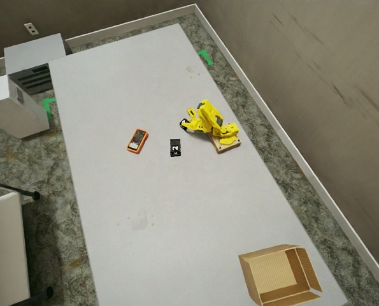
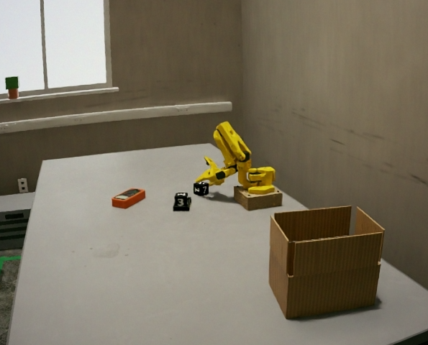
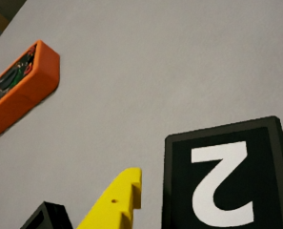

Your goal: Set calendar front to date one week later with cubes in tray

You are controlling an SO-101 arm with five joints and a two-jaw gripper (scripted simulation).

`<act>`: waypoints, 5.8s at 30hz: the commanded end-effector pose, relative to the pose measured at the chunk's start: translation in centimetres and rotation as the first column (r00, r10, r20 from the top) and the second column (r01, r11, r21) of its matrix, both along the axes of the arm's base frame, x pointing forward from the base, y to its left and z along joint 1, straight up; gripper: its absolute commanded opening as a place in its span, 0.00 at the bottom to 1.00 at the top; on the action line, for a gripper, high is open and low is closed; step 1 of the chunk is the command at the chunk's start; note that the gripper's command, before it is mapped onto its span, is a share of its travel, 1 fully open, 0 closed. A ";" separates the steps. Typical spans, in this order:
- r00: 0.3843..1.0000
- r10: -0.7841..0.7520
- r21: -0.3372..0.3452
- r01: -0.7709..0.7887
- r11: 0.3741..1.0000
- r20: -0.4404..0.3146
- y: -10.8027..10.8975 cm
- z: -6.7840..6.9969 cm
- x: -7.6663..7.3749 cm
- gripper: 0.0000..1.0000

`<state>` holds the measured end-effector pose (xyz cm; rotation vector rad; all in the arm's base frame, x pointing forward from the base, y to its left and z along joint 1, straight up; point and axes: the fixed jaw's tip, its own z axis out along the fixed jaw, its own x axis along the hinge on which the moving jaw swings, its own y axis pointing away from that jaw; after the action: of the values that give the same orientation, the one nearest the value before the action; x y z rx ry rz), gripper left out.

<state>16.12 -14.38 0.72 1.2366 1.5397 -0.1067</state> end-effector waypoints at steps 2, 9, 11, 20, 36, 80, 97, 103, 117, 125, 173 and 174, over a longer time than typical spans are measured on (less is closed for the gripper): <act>0.979 -0.034 0.049 0.025 0.999 0.202 -0.1 2.9 0.3 0.35; 0.979 -0.033 0.046 0.024 0.999 0.203 -0.2 3.0 0.3 0.35; 0.978 -0.034 0.045 0.025 0.999 0.206 -0.2 3.0 0.3 0.35; 0.962 -0.054 0.058 0.040 0.998 0.267 -0.4 4.0 0.5 0.35; 0.876 -0.073 0.030 0.066 0.997 0.477 -1.3 8.7 1.4 0.35; 0.978 0.095 -0.393 -0.163 0.905 -0.186 -3.4 6.1 3.2 0.35; 0.902 0.125 -0.469 -0.329 0.820 -0.413 -3.7 5.4 3.5 0.35; 0.856 0.130 -0.485 -0.401 0.777 -0.501 -3.8 5.2 3.5 0.35; 0.742 0.126 -0.489 -0.549 0.678 -0.658 -3.7 4.8 3.4 0.35; 0.667 0.116 -0.475 -0.631 0.613 -0.736 -3.6 4.7 3.2 0.35; 0.206 -0.144 -0.229 -0.958 0.170 -0.968 -3.5 5.8 1.6 0.35; 0.197 -0.152 -0.221 -0.962 0.162 -0.969 -3.5 5.8 1.6 0.35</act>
<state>18.42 -17.84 6.24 -0.4623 2.1735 -1.2121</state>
